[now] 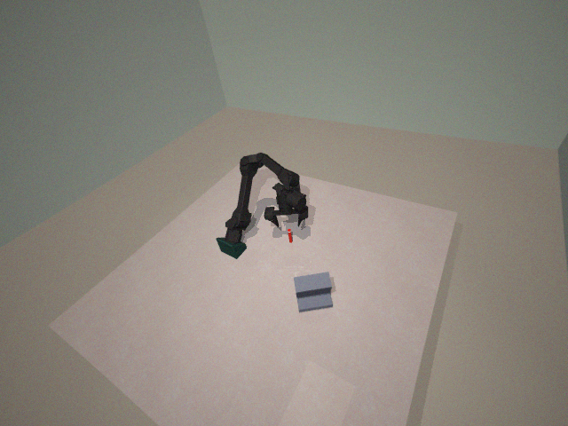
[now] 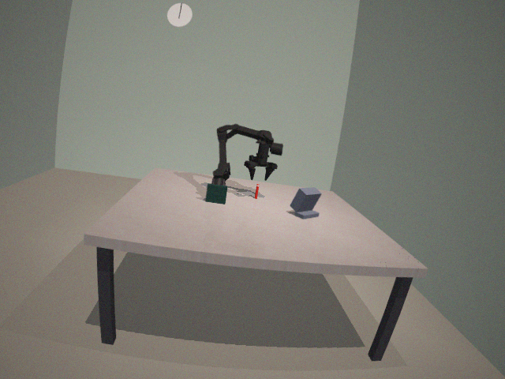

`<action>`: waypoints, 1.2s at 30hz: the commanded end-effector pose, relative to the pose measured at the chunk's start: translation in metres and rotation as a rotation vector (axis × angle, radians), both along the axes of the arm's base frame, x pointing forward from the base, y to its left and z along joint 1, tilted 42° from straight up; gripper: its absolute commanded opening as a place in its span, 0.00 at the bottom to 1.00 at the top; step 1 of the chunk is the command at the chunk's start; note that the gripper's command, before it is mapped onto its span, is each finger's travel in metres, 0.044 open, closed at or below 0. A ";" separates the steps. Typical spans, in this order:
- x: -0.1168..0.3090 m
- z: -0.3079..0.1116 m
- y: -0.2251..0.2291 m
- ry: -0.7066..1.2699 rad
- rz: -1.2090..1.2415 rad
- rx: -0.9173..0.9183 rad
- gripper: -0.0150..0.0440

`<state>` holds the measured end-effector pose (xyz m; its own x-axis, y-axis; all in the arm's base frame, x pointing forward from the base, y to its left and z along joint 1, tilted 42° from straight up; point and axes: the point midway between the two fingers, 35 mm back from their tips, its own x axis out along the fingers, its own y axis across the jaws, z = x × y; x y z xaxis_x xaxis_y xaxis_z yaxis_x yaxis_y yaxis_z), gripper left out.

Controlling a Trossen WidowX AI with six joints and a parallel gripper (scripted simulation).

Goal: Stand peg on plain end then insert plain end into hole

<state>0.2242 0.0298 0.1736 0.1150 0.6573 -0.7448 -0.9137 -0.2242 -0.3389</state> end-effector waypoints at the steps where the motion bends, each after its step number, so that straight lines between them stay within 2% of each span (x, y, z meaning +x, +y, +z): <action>1: 0.000 0.000 0.001 -0.066 0.070 -0.009 1.00; 27: 0.001 -0.003 0.003 -0.498 0.558 -0.085 1.00; 36: 0.001 -0.005 0.005 -0.509 0.571 -0.088 1.00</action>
